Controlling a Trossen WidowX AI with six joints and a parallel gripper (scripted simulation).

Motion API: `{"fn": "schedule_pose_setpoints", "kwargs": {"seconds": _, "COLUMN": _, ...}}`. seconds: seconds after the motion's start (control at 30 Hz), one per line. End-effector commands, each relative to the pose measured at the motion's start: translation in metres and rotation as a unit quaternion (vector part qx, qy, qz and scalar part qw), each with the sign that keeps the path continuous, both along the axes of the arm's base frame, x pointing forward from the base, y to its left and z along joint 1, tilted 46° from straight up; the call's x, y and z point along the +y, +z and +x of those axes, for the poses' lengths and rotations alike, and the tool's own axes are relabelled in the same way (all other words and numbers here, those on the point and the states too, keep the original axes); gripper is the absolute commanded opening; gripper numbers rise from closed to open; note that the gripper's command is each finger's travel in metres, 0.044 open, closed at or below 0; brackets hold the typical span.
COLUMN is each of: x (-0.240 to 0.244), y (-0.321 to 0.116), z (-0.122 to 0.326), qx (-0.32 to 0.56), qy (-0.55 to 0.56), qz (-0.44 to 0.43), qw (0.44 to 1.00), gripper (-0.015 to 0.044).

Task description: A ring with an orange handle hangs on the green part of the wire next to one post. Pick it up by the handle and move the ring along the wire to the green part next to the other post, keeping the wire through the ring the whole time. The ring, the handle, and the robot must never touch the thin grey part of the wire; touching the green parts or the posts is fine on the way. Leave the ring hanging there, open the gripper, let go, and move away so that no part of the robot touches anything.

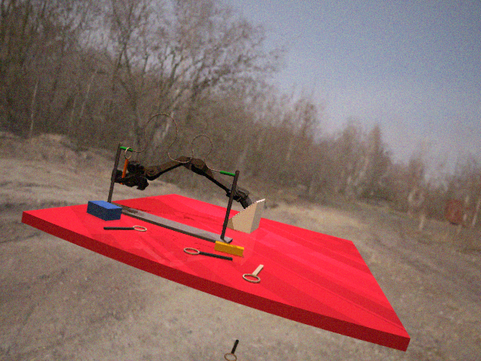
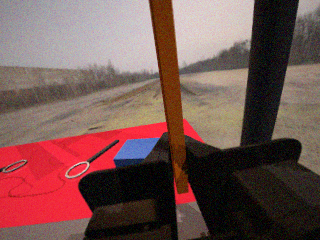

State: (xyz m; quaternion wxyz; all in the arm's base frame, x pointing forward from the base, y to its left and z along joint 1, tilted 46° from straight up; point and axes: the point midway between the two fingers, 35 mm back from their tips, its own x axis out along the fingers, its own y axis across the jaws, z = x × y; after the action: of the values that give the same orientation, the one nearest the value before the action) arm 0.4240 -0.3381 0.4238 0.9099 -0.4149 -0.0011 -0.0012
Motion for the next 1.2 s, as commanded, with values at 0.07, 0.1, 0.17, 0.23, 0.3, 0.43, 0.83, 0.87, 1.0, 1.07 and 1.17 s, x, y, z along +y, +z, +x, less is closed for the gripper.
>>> {"fn": "schedule_pose_setpoints", "kwargs": {"seconds": 0.07, "x": 0.009, "y": 0.006, "z": 0.000, "qx": 0.001, "qy": 0.001, "qz": 0.003, "qw": 1.000, "gripper": -0.0150}}
{"fn": "schedule_pose_setpoints", "kwargs": {"seconds": 0.1, "x": 0.012, "y": 0.008, "z": 0.000, "qx": 0.001, "qy": 0.001, "qz": 0.003, "qw": 1.000, "gripper": -0.0150}}
{"fn": "schedule_pose_setpoints", "kwargs": {"seconds": 0.17, "x": 0.014, "y": 0.010, "z": 0.000, "qx": 0.001, "qy": 0.001, "qz": 0.004, "qw": 1.000, "gripper": -0.0150}}
{"fn": "schedule_pose_setpoints", "kwargs": {"seconds": 0.23, "x": 0.014, "y": 0.010, "z": 0.000, "qx": 0.001, "qy": 0.001, "qz": 0.004, "qw": 1.000, "gripper": -0.0150}}
{"fn": "schedule_pose_setpoints", "kwargs": {"seconds": 0.3, "x": 0.014, "y": 0.010, "z": 0.000, "qx": 0.001, "qy": 0.001, "qz": 0.004, "qw": 1.000, "gripper": -0.0150}}
{"fn": "schedule_pose_setpoints", "kwargs": {"seconds": 0.43, "x": 0.014, "y": 0.010, "z": 0.000, "qx": 0.001, "qy": 0.001, "qz": 0.004, "qw": 1.000, "gripper": -0.0150}}
{"fn": "schedule_pose_setpoints", "kwargs": {"seconds": 0.83, "x": 0.014, "y": 0.010, "z": 0.000, "qx": 0.001, "qy": 0.001, "qz": 0.004, "qw": 1.000, "gripper": -0.0150}}
{"fn": "schedule_pose_setpoints", "kwargs": {"seconds": 0.87, "x": 0.014, "y": 0.010, "z": 0.000, "qx": 0.001, "qy": 0.001, "qz": 0.004, "qw": 1.000, "gripper": -0.0150}}
{"fn": "schedule_pose_setpoints", "kwargs": {"seconds": 1.0, "x": 0.014, "y": 0.010, "z": 0.000, "qx": 0.001, "qy": 0.001, "qz": 0.004, "qw": 1.000, "gripper": -0.0150}}
{"fn": "schedule_pose_setpoints", "kwargs": {"seconds": 1.07, "x": 0.014, "y": 0.010, "z": 0.000, "qx": 0.001, "qy": 0.001, "qz": 0.004, "qw": 1.000, "gripper": -0.0150}}
{"fn": "schedule_pose_setpoints", "kwargs": {"seconds": 1.17, "x": 0.014, "y": 0.009, "z": -0.002, "qx": 0.006, "qy": -0.004, "qz": 0.004, "qw": 1.000, "gripper": -0.0150}}
